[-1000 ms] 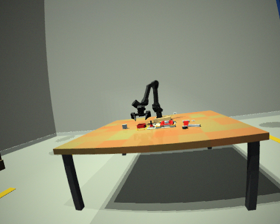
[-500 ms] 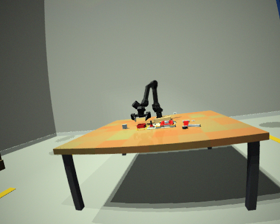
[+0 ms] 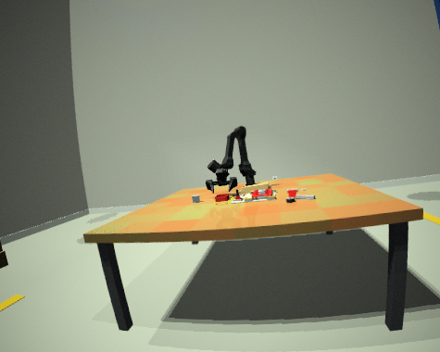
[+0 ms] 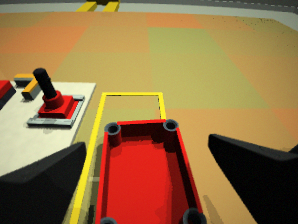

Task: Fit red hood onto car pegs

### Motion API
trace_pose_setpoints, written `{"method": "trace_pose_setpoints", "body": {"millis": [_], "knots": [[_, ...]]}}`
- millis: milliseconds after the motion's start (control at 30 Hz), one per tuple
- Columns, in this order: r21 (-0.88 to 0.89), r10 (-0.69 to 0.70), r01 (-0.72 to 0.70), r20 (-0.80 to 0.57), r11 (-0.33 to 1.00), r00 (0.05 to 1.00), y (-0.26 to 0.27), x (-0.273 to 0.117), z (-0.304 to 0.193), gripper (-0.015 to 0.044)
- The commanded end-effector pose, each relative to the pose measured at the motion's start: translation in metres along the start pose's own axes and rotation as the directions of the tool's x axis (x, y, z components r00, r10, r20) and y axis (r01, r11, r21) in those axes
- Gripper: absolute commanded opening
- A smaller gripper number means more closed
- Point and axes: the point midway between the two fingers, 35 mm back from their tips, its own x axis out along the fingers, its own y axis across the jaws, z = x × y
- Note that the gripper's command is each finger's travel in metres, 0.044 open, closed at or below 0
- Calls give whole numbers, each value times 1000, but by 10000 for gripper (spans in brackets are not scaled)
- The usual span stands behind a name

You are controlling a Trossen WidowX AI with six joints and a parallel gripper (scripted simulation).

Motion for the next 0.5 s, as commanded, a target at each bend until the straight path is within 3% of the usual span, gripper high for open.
{"method": "trace_pose_setpoints", "body": {"millis": [0, 467], "knots": [[-1, 6, -6, 1, 1000, 1000, 1, 1, -3, 440], [-3, 5, -5, 3, 1000, 1000, 2, 5, -10, 440]]}}
